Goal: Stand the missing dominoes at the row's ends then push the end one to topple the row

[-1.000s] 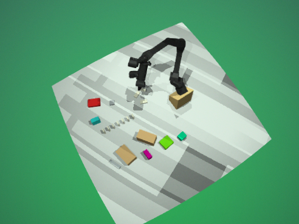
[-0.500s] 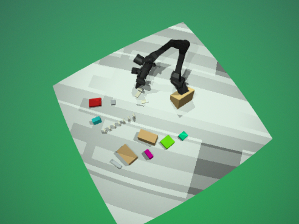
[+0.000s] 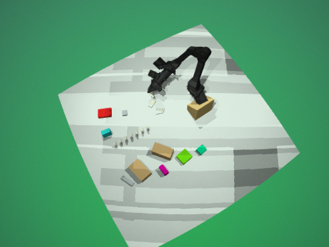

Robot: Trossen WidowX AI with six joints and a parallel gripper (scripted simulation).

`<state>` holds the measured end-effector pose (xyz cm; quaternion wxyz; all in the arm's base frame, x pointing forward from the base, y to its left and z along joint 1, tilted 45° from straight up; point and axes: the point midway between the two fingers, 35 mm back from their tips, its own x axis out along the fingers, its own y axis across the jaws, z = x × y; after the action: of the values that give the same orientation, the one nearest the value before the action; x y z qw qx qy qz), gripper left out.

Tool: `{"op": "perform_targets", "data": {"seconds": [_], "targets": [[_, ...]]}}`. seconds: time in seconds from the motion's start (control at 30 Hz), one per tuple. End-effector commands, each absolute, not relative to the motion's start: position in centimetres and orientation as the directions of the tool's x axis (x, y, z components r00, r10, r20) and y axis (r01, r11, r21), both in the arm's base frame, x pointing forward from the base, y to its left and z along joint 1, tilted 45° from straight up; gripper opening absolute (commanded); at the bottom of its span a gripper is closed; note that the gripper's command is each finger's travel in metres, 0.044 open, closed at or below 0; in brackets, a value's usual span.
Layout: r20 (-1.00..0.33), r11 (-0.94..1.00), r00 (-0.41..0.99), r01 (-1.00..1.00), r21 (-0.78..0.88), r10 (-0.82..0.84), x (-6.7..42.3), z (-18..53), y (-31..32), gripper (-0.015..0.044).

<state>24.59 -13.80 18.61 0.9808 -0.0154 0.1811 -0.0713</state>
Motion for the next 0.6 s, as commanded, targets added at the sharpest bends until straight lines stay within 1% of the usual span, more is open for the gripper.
{"op": "perform_targets", "data": {"seconds": [0.0, 0.27, 0.57], "targets": [[-0.287, 0.989, 0.948, 0.112, -0.094, -0.135, 24.0, 18.9, -14.0, 0.0107], [-0.166, 0.978, 0.98, 0.077, -0.196, -0.111, 22.6, 19.9, -14.2, 0.0107], [-0.058, 0.936, 0.996, 0.05, -0.348, -0.074, 20.8, 20.6, -13.8, 0.0107]]}}
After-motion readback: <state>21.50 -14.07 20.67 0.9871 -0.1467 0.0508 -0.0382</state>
